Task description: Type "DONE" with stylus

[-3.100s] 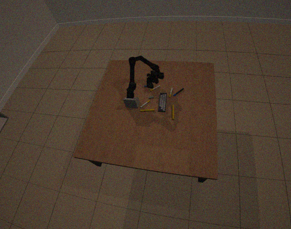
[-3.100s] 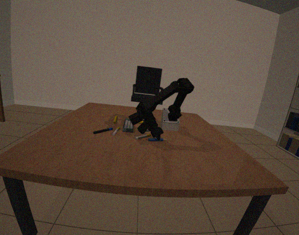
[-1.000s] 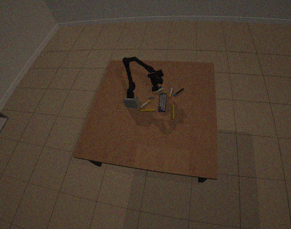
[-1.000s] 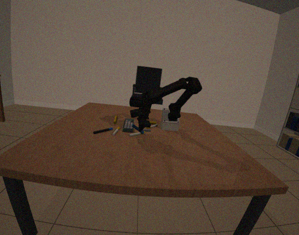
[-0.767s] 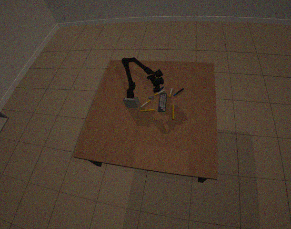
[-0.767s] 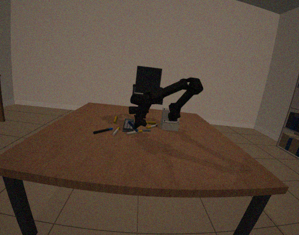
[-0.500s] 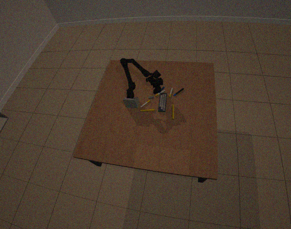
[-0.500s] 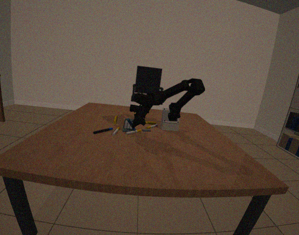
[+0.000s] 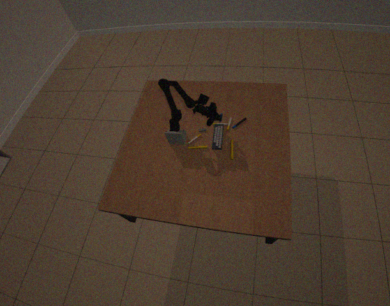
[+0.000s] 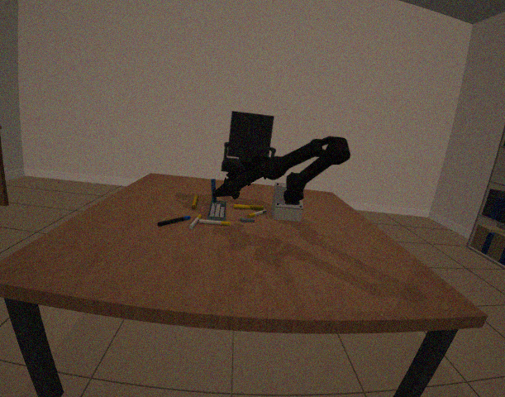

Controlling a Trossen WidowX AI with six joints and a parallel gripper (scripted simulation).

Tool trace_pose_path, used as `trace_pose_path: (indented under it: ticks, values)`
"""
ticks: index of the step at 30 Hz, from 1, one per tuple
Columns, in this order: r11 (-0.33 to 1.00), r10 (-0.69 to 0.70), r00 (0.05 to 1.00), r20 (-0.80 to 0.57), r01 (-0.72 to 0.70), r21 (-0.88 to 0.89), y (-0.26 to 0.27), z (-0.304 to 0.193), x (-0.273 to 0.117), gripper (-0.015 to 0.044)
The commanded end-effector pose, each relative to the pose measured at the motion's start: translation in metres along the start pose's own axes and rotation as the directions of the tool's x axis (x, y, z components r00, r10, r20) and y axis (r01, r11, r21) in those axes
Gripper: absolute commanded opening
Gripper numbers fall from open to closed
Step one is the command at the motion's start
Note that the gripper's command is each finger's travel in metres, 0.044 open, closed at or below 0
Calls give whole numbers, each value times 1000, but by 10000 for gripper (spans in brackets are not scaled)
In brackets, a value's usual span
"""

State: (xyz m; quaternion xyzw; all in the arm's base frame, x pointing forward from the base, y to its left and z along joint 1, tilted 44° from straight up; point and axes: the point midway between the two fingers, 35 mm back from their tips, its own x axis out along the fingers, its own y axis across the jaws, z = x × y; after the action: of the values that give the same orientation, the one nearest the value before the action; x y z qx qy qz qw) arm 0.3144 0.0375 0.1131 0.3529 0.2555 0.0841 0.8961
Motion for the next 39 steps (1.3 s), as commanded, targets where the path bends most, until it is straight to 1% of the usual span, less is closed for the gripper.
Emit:
trace_pose_path:
  ticks: [1, 8, 21, 24, 39]
  values:
    - [1000, 9, 997, 82, -11, 20, -3, 10, -6, 0]
    - [1000, 10, 996, 86, -11, 22, -4, 7, -3, 0]
    - [1000, 10, 996, 87, -12, 23, -8, -16, 17, 0]
    - [1000, 10, 996, 87, -12, 23, -8, -17, 18, 79]
    - [1000, 10, 996, 87, -12, 23, -9, -24, 23, 81]
